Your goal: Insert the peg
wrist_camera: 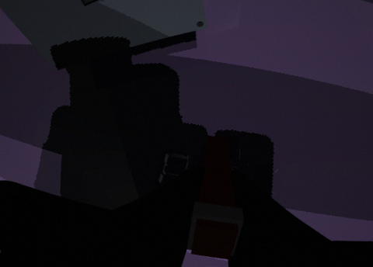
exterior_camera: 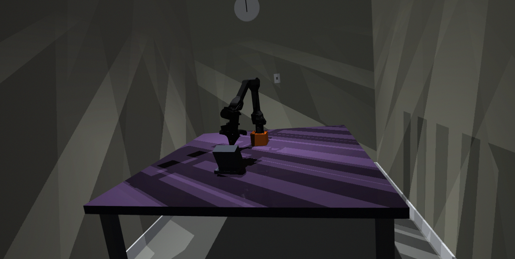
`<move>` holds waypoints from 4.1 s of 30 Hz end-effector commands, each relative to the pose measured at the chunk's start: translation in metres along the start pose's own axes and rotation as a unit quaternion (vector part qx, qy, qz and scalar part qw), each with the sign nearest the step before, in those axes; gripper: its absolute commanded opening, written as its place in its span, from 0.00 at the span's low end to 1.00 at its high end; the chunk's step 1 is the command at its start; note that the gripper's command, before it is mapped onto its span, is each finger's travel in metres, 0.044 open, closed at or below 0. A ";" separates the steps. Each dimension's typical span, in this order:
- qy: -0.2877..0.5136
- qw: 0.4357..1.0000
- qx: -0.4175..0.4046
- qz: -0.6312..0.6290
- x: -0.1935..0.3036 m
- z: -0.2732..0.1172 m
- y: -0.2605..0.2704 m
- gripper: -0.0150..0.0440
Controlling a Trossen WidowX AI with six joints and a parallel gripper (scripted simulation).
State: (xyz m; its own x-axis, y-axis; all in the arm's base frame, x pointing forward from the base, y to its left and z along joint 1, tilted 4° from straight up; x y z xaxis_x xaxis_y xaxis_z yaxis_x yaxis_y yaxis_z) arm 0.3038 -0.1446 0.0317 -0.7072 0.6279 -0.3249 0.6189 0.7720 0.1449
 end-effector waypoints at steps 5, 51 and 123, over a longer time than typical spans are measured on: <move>-0.022 1.000 -0.010 -0.010 0.000 0.003 0.003 0.25; -0.145 0.986 -0.053 -0.058 0.002 0.009 0.017 0.25; -0.327 0.930 -0.113 -0.125 0.022 -0.020 0.035 0.25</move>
State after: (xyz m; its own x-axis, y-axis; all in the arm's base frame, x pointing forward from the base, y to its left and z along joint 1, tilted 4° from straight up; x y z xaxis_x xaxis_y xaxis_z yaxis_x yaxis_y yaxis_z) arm 0.3039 -0.1031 0.0471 -0.4210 0.2969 -0.8571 0.3308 0.9301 0.1596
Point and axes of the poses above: the point midway between the two fingers, 35 mm back from their tips, its own z axis out along the fingers, its own y axis across the jaws, x = y × z, the point moved 1 cm from there along -z, back along the fingers, and after that the axes turned 5 degrees about z, right-handed, at the moved point
